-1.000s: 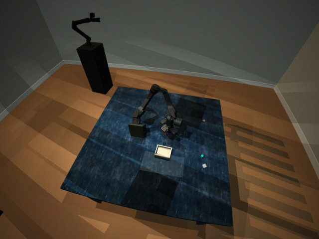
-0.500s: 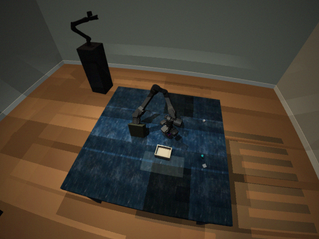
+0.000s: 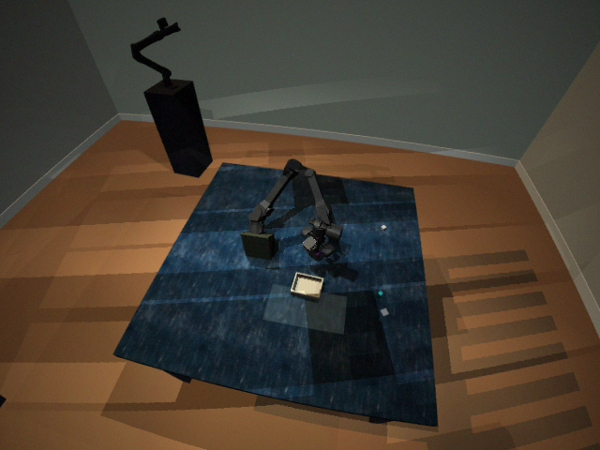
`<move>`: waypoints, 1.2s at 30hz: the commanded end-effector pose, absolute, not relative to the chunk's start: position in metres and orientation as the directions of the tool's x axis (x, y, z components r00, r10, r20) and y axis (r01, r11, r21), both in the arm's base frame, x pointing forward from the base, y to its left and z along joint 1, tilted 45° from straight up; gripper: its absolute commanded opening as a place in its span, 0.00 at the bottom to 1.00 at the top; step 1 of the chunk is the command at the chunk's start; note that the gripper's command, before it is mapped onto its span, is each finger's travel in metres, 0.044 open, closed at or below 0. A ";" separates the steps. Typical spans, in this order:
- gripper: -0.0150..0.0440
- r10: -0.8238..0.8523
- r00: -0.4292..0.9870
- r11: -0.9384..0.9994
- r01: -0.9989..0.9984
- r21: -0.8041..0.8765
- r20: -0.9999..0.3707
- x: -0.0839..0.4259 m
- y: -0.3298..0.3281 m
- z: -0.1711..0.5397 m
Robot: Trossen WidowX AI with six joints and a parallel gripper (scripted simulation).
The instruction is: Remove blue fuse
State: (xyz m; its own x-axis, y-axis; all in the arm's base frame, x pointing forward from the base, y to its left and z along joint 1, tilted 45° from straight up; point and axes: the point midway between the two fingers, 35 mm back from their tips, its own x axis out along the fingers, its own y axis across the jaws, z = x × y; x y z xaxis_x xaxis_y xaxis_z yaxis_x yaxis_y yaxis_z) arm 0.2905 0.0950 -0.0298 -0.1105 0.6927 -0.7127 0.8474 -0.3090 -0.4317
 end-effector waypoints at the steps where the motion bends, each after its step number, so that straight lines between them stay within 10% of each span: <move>1: 0.28 0.693 -0.110 -0.309 0.848 -0.431 -0.713 0.291 0.095 -0.030; 36: 0.25 0.693 -0.110 -0.310 0.847 -0.432 -0.713 0.293 0.085 -0.020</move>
